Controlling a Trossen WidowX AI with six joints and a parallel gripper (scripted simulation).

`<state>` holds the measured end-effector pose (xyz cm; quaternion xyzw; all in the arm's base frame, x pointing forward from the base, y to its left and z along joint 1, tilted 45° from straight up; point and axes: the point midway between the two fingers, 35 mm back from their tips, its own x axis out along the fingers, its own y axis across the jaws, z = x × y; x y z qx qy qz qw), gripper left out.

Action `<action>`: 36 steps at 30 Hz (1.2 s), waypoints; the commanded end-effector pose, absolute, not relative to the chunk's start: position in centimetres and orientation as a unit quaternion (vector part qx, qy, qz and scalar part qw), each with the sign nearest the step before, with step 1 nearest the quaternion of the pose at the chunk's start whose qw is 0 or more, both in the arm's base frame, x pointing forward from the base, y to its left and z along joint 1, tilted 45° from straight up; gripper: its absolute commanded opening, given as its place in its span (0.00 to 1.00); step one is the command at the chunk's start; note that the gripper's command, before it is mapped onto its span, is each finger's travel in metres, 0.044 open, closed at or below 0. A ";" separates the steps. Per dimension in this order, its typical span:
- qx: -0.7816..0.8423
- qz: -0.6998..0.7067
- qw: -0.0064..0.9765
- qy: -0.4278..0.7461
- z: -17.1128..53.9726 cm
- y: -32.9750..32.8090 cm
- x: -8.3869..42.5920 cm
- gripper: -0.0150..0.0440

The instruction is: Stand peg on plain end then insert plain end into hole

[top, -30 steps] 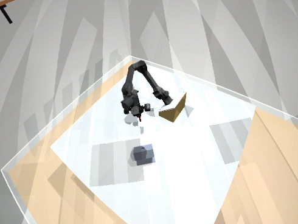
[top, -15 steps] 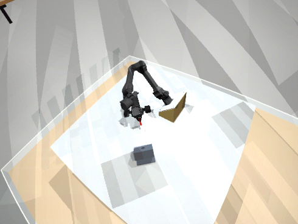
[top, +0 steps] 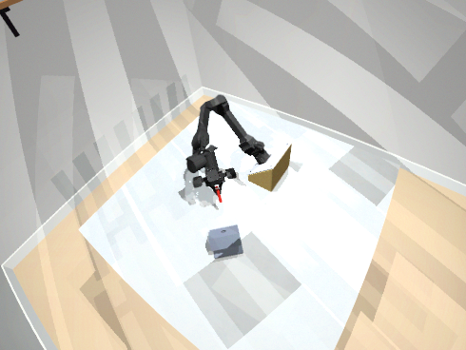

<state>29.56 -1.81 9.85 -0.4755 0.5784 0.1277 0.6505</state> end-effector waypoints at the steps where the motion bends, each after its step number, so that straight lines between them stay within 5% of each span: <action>1: -0.483 0.146 0.654 0.564 9.6 -1.3 30.1 0.25; 36: -0.534 0.224 0.671 0.463 8.0 1.5 34.7 0.25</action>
